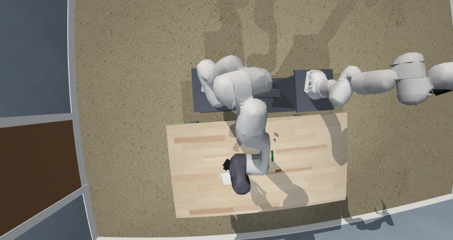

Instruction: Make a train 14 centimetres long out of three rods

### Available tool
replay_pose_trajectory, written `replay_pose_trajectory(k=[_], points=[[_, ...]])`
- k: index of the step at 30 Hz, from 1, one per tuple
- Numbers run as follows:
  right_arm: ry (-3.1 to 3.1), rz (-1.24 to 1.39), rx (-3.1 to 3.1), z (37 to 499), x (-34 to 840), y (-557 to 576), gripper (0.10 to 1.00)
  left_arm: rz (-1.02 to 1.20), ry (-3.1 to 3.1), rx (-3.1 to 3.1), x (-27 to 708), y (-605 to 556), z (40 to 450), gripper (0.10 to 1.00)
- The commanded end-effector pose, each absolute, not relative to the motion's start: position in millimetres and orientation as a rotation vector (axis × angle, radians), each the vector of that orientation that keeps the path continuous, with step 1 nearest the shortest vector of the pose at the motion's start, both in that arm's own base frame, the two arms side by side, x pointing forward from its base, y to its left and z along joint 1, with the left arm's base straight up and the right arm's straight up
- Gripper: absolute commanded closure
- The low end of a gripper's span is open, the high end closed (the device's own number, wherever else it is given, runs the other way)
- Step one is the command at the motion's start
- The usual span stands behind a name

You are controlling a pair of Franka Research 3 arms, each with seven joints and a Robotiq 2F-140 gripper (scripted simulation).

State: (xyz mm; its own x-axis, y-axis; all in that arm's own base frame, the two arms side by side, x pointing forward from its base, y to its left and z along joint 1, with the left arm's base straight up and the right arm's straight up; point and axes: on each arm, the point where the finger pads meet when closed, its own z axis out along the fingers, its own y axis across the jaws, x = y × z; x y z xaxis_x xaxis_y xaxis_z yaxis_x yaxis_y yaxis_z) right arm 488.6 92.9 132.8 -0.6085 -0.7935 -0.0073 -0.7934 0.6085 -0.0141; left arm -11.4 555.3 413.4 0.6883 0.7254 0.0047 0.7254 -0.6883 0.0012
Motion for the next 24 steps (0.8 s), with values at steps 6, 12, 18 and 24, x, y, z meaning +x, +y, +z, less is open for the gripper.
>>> replay_pose_trajectory(k=[6,12,18,24], points=[[2.823,0.000,-1.379,136.3,482.4,94.2,0.974,0.000,-1.236,-2.888,-13.0,554.3,413.0,0.098],[2.823,0.000,-1.379,136.4,482.4,94.2,0.974,0.000,-1.236,-2.888,-13.0,554.3,413.0,0.098],[2.824,-0.003,-1.375,137.7,483.3,96.9,0.974,0.000,-1.236,-2.888,-13.0,554.3,413.0,0.098],[2.827,-0.009,-1.368,140.8,485.6,104.0,0.974,0.000,-1.236,-2.888,-13.0,554.3,413.0,0.098]])
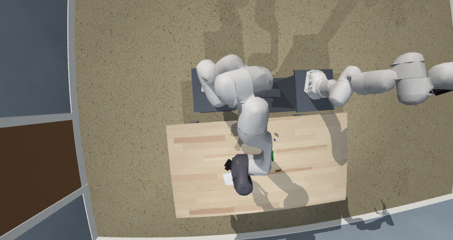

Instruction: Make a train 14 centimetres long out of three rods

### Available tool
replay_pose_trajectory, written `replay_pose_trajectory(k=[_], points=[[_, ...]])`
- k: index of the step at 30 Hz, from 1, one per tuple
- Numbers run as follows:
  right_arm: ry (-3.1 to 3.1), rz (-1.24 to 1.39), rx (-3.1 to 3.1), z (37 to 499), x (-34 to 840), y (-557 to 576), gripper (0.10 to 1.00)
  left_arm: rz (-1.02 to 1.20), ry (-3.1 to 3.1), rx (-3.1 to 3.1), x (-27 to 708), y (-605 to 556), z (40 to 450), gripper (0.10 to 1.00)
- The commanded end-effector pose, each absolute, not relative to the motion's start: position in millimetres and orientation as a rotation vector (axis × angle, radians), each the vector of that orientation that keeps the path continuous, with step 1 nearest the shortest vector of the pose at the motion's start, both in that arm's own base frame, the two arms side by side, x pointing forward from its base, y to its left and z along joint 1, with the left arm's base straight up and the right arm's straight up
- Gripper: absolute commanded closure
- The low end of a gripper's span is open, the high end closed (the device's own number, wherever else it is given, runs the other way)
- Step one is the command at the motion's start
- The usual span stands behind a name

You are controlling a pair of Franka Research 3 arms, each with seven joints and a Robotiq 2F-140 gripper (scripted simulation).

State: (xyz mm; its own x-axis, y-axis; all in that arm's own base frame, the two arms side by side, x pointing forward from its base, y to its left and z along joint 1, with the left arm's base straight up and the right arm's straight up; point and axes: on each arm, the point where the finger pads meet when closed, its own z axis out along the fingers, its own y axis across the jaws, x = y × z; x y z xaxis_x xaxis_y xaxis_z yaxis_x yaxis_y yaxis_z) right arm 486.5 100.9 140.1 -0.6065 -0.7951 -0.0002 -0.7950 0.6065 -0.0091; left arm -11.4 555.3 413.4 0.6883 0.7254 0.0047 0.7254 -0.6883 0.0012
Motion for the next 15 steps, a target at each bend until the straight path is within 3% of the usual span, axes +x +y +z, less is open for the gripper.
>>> replay_pose_trajectory(k=[1,15], points=[[2.827,-0.012,-1.365,141.9,486.4,106.7,0.974,0.000,-1.236,-2.888,-13.0,554.3,413.0,0.098],[2.836,-0.051,-1.315,164.1,496.7,192.7,0.974,0.000,-1.236,-2.888,-13.0,554.3,413.0,0.098]])
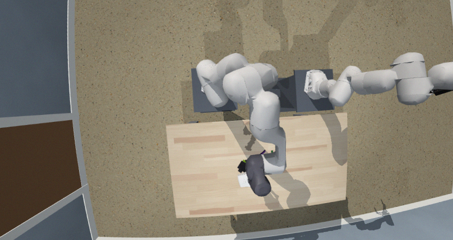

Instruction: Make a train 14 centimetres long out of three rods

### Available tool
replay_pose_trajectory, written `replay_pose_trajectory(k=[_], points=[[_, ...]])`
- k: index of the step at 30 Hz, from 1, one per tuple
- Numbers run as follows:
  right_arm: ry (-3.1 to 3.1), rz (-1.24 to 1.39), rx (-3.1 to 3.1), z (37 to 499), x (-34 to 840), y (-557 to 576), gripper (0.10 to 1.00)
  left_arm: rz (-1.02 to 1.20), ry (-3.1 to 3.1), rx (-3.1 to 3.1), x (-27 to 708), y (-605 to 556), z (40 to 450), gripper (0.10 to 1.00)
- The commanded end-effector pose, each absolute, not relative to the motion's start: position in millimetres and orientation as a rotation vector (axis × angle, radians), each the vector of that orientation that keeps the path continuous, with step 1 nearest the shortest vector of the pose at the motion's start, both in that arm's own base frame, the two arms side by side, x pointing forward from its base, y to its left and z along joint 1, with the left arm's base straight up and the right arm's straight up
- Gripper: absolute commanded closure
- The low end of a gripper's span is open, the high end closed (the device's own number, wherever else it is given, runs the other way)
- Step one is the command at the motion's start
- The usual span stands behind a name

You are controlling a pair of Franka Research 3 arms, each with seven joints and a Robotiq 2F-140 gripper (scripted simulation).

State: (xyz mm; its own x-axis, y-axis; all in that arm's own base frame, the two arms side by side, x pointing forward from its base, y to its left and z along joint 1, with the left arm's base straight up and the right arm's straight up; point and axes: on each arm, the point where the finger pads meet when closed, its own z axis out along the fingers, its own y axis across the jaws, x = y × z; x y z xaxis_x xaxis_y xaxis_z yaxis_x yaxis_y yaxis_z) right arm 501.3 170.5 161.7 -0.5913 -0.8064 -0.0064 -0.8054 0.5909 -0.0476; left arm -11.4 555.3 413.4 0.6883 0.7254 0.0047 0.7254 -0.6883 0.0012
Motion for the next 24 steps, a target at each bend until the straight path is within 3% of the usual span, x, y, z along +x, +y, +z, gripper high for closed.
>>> replay_pose_trajectory(k=[1,24], points=[[2.836,-0.051,-1.315,164.1,496.7,192.7,0.974,0.000,-1.236,-2.888,-13.0,554.3,413.0,0.098],[2.832,-0.020,-1.333,149.5,446.1,387.3,0.974,0.000,-1.236,-2.888,-13.0,554.3,413.0,0.098]])
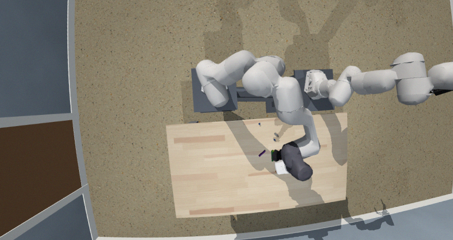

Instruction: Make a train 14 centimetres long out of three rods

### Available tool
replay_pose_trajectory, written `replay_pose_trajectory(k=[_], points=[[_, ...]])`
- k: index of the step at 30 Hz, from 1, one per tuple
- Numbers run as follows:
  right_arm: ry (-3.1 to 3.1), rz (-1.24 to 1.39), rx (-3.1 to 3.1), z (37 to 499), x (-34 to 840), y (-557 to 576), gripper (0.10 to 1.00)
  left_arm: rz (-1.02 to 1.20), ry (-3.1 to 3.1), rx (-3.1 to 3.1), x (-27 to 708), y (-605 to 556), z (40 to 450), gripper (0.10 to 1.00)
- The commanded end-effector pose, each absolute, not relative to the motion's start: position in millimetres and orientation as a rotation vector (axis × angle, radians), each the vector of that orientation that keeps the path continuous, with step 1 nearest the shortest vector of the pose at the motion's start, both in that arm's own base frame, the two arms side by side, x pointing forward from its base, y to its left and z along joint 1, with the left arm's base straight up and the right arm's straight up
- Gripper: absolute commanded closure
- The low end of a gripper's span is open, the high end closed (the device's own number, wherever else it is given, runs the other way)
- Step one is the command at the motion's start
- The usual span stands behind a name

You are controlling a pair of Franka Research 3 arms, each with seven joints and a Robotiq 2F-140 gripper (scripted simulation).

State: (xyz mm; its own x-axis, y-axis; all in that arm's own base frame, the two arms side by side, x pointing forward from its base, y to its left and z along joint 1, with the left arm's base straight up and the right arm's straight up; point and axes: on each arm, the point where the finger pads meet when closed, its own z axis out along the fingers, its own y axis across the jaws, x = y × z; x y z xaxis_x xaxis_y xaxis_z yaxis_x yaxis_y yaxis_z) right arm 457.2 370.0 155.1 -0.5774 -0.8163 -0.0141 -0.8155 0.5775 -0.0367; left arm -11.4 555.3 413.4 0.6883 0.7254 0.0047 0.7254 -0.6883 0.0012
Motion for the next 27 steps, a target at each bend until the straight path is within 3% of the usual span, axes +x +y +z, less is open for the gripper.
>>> replay_pose_trajectory(k=[1,27], points=[[2.832,-0.018,-1.336,147.7,442.8,393.6,0.974,0.000,-1.236,-2.888,-13.0,554.3,413.0,0.098],[2.835,-0.001,-1.353,136.3,422.7,428.5,0.974,0.000,-1.236,-2.888,-13.0,554.3,413.0,0.098]])
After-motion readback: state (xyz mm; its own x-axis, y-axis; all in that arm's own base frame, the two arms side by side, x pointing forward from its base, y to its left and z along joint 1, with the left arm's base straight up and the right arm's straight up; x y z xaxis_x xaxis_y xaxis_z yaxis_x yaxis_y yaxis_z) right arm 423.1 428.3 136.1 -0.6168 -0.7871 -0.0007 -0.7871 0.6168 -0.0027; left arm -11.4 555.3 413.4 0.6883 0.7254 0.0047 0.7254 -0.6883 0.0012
